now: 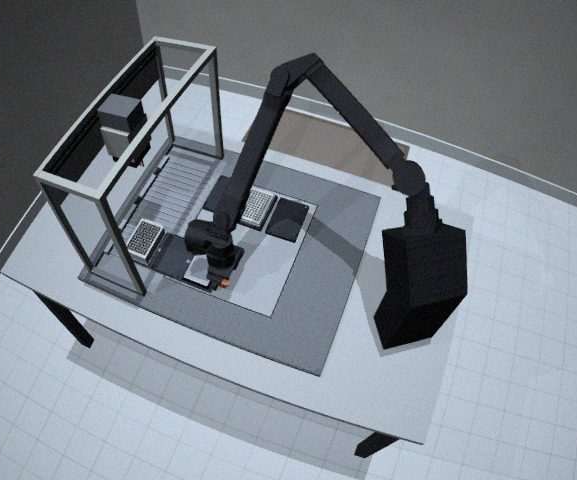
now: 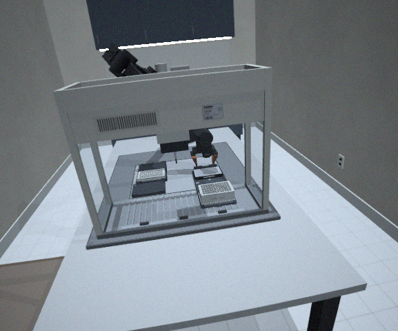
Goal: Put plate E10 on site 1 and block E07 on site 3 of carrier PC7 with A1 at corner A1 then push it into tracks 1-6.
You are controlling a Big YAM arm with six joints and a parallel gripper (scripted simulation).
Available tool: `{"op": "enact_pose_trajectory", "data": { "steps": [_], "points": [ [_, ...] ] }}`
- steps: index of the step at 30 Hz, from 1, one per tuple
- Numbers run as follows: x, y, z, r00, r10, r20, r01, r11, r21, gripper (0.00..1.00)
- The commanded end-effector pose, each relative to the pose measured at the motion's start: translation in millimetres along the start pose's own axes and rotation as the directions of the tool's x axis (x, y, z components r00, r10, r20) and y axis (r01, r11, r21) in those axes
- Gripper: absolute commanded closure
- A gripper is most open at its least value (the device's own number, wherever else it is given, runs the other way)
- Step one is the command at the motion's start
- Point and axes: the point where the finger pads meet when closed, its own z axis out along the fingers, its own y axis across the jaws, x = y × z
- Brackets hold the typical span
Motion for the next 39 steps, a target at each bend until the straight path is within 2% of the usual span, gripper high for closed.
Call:
{"op": "enact_pose_trajectory", "data": {
  "steps": [1, 39],
  "points": [
    [-20.6, -1.2, 3.6, 1.0, 0.007, 0.019, -0.007, 1.0, -0.001, 0.2],
    [-56.2, -2.7, 3.5, 1.0, 0.003, 0.02, -0.003, 1.0, -0.002, 0.2]
  ]
}}
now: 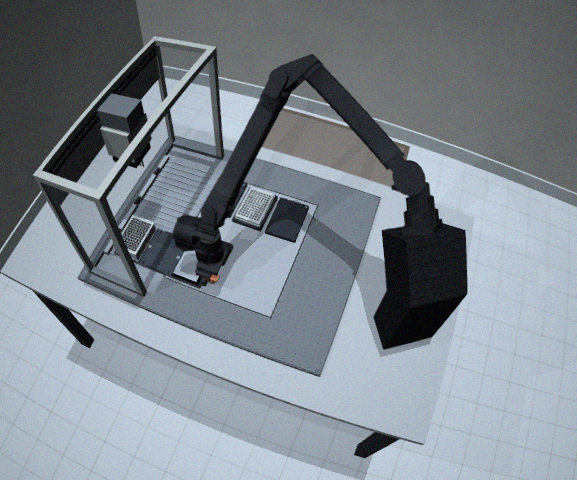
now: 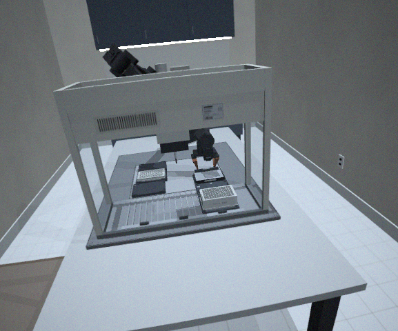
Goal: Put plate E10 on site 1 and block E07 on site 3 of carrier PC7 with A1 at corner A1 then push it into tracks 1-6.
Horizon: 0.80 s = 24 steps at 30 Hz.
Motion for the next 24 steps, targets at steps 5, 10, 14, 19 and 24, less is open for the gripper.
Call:
{"op": "enact_pose_trajectory", "data": {
  "steps": [5, 10, 14, 19, 24],
  "points": [
    [-25.9, -2.4, 4.3, 1.0, 0.007, 0.018, -0.007, 1.0, -0.002, 0.2],
    [-30.1, -2.6, 4.2, 1.0, 0.007, 0.018, -0.007, 1.0, -0.002, 0.2],
    [-32.5, -2.0, 3.7, 1.0, 0.004, 0.016, -0.003, 1.0, -0.003, 0.2],
    [-39.1, -3.0, 4.1, 1.0, 0.01, 0.021, -0.01, 1.0, -0.003, 0.2],
    [-45.1, -3.8, 4.5, 1.0, 0.013, 0.023, -0.013, 1.0, -0.002, 0.2]
  ]
}}
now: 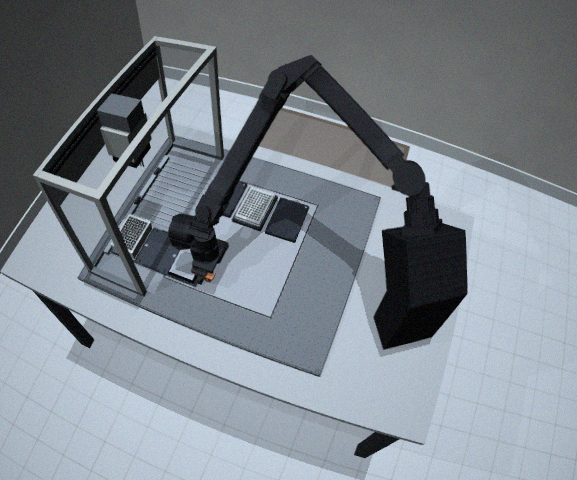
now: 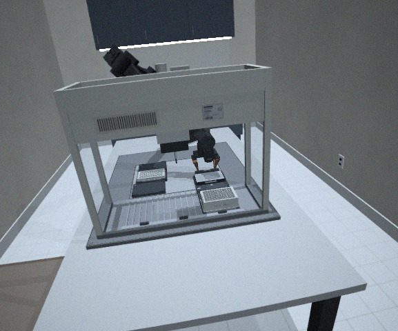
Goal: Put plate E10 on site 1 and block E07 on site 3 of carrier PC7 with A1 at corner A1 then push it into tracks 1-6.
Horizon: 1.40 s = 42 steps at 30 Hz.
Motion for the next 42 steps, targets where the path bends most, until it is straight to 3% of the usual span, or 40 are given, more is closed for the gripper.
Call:
{"op": "enact_pose_trajectory", "data": {
  "steps": [1, 14, 15, 35, 36, 42],
  "points": [
    [-32.8, -3.7, 4.1, 0.999, 0.026, 0.035, -0.025, 1.0, -0.004, 0.2],
    [-45.6, -4.4, 3.5, 0.999, 0.03, 0.041, -0.03, 1.0, -0.004, 0.2],
    [-17.9, -7.3, -11.9, 0.998, 0.033, 0.061, -0.033, 0.999, -0.009, 0.2],
    [12.1, -5.3, -10.7, 0.997, 0.037, 0.061, -0.037, 0.999, -0.009, 0.2],
    [14.8, 6.1, -24.0, 0.998, 0.019, 0.06, -0.018, 1.0, -0.017, 0.2],
    [15.8, 5.3, -40.0, 0.998, 0.02, 0.06, -0.019, 1.0, -0.014, 0.2]
  ]
}}
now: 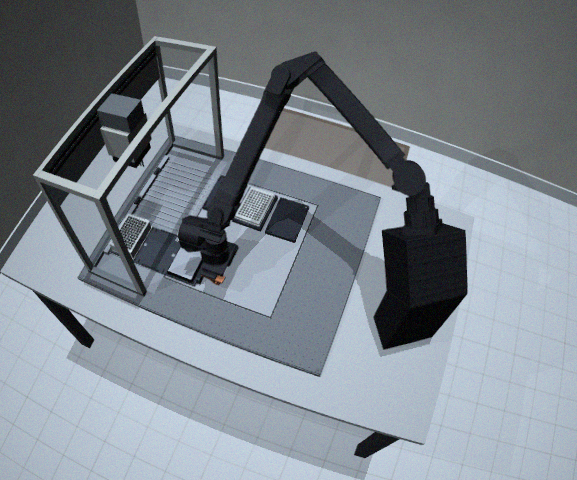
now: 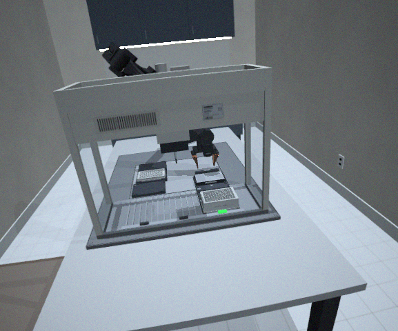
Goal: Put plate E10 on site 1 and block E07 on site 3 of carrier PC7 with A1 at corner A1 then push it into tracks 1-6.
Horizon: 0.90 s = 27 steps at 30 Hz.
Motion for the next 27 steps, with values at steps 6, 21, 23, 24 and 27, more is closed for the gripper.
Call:
{"op": "enact_pose_trajectory", "data": {
  "steps": [6, 21, 23, 24, 27],
  "points": [
    [-14.6, 1.8, -54.2, 0.999, 0.016, 0.039, -0.015, 1.0, -0.01, 0.2],
    [-12.5, 1.2, -106.0, 0.999, 0.016, 0.04, -0.016, 1.0, -0.011, 0.2],
    [-13.3, 1.1, -114.3, 0.999, 0.018, 0.041, -0.017, 1.0, -0.012, 0.2],
    [-14.1, 1.0, -118.5, 0.999, 0.019, 0.042, -0.019, 1.0, -0.012, 0.2],
    [-12.8, -15.7, -106.8, 0.999, 0.046, 0.017, -0.046, 0.999, 0.003, 0.2]
  ]
}}
